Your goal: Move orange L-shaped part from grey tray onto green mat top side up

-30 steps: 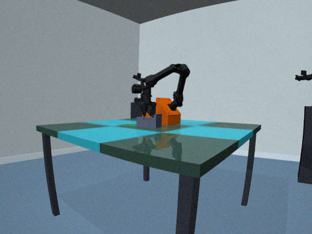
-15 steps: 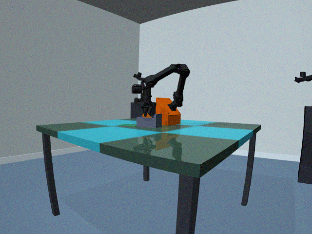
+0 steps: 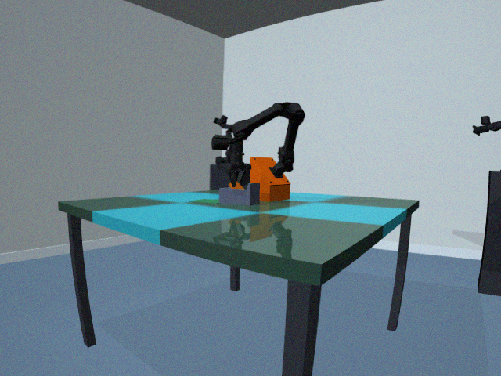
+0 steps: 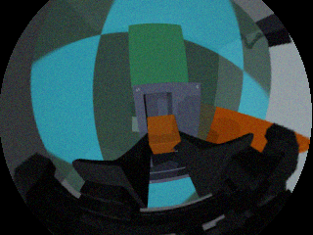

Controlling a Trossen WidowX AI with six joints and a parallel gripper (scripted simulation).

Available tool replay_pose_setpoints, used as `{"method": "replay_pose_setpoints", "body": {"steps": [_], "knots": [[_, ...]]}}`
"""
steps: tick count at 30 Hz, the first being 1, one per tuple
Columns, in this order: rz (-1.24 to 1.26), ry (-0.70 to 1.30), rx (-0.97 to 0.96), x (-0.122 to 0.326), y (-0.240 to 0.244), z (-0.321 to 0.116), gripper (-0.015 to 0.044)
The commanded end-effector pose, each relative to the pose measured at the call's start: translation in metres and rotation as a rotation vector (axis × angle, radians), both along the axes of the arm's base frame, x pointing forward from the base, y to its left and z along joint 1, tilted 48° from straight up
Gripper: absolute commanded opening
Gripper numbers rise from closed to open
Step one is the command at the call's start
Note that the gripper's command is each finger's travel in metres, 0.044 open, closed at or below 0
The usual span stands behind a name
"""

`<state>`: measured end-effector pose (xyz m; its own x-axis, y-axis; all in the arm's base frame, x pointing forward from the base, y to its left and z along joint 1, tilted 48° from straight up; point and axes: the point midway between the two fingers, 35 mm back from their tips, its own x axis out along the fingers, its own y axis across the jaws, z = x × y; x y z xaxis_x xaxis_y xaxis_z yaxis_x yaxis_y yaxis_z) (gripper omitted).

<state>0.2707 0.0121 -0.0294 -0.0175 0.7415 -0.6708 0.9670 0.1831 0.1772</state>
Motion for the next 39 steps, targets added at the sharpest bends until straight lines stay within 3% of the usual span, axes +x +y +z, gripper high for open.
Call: {"method": "replay_pose_setpoints", "body": {"steps": [1, 39], "knots": [[0.001, -0.005, 0.0, 0.001, -0.005, 0.004, 0.0], [-0.003, 0.001, 0.002, 0.001, -0.049, 0.044, 0.0]]}}
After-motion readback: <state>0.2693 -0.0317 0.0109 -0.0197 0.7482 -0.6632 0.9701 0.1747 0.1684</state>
